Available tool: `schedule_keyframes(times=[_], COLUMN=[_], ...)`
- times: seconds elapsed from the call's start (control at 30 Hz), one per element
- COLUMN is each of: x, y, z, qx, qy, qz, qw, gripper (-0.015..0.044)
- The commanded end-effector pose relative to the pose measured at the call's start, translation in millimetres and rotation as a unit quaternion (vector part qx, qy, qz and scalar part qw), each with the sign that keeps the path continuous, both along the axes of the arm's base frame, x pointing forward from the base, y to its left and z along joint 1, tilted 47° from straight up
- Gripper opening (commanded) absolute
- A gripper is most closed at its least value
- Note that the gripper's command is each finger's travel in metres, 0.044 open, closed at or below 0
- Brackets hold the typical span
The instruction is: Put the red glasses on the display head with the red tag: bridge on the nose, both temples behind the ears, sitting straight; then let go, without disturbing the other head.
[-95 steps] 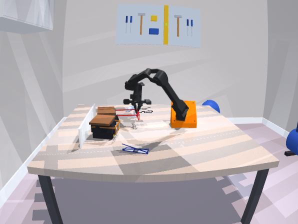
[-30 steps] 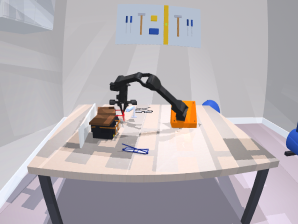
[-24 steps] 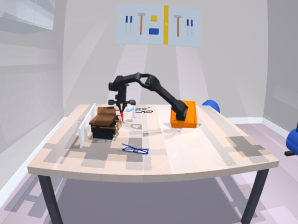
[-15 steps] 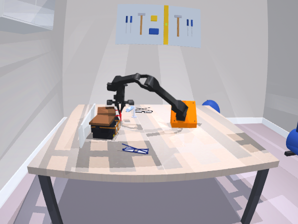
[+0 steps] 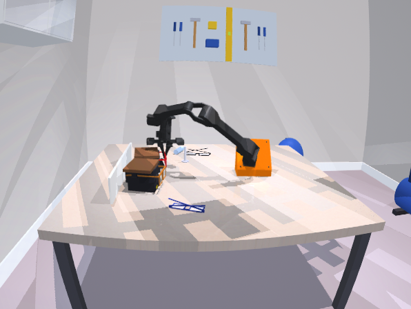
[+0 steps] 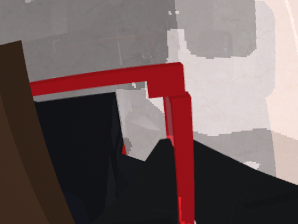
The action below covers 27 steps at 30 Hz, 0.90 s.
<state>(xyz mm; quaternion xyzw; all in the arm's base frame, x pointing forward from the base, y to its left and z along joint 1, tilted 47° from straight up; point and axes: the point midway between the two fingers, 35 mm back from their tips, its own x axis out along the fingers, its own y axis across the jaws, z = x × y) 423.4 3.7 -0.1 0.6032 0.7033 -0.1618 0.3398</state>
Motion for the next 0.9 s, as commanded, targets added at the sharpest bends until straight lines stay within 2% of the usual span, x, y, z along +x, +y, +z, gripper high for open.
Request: schedule_keyframes(times=[0.0,0.23,0.37,0.67,0.87], x=[0,0,0,0,2], y=[0,3,3,1,-21], z=[0,-3,-3,-2,18], qx=[0.001,0.001,0.0,0.0,-0.008], qy=[0.0,0.0,0.0,0.0,0.008], qz=[-0.002,-0.002,0.0,0.0,0.008], qw=[1.0,1.0,1.0,1.0,1.0], gripper=[0.0,0.0,0.0105,0.0108,0.0108])
